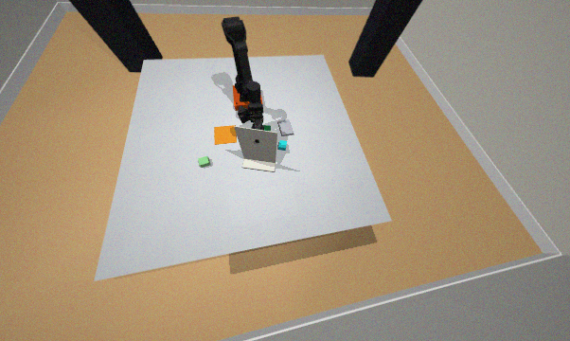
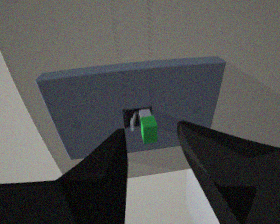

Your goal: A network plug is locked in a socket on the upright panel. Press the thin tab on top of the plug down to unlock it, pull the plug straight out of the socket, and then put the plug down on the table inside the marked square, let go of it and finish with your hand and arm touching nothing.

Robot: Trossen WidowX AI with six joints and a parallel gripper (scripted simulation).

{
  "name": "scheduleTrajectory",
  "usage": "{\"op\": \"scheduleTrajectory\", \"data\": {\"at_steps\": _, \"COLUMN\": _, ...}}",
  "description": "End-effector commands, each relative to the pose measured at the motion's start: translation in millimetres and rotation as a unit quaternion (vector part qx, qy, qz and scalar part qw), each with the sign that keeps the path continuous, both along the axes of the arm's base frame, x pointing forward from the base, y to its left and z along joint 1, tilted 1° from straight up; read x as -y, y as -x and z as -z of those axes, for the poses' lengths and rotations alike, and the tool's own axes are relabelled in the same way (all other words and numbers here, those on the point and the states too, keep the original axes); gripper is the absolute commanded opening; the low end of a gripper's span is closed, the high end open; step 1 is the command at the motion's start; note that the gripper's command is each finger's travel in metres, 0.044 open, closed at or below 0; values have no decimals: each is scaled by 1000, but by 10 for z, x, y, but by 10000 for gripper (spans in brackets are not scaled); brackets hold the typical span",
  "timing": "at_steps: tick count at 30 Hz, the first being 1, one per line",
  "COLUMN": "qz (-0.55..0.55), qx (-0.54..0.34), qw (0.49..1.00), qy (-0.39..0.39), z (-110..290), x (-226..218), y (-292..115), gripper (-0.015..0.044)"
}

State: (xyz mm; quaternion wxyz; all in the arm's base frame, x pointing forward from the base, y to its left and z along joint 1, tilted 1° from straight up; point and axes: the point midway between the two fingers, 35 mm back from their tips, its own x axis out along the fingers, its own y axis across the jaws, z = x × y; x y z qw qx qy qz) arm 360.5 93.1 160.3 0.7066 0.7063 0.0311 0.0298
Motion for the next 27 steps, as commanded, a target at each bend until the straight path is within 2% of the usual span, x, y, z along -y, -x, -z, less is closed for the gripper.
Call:
{"op": "scheduleTrajectory", "data": {"at_steps": 1, "qz": -3, "qx": 5, "qw": 1000, "qy": -2, "z": -30, "x": 2, "y": -75, "gripper": 156}}
{"op": "scheduleTrajectory", "data": {"at_steps": 5, "qz": -3, "qx": 5, "qw": 1000, "qy": -2, "z": -27, "x": 13, "y": -114, "gripper": 156}}
{"op": "scheduleTrajectory", "data": {"at_steps": 27, "qz": -3, "qx": 5, "qw": 1000, "qy": -2, "z": -27, "x": 13, "y": -114, "gripper": 9}}
